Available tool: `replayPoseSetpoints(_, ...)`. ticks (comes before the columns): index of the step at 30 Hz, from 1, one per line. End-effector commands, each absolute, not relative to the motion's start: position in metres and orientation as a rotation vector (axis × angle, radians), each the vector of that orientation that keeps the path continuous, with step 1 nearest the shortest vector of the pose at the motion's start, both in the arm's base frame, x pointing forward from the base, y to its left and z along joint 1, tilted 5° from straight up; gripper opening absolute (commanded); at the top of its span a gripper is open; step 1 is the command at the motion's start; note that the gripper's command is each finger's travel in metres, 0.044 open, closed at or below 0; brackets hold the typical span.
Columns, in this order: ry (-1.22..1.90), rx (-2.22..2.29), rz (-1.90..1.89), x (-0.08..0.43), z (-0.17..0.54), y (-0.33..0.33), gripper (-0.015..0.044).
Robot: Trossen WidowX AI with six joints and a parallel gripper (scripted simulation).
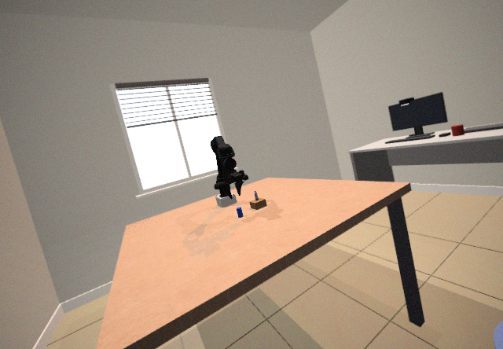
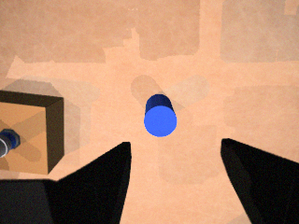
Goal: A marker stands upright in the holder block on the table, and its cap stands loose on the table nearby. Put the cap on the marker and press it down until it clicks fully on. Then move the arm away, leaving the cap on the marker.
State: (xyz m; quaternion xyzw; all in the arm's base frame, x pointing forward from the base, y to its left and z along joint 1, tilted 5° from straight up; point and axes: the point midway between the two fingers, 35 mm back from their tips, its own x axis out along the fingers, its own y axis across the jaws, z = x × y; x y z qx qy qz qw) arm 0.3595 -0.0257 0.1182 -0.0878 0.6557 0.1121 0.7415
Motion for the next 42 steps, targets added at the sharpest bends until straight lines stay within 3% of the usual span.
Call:
replayPoseSetpoints(1, 1.456, -0.174, 0.234, 0.357, 0.119, -0.025, 0.0244)
replayPoseSetpoints(6, 1.456, -0.174, 0.234, 0.356, 0.085, -0.021, 0.0244)
replayPoseSetpoints(42, 1.457, -0.173, 0.235, 0.360, 0.026, -0.017, 0.0244)
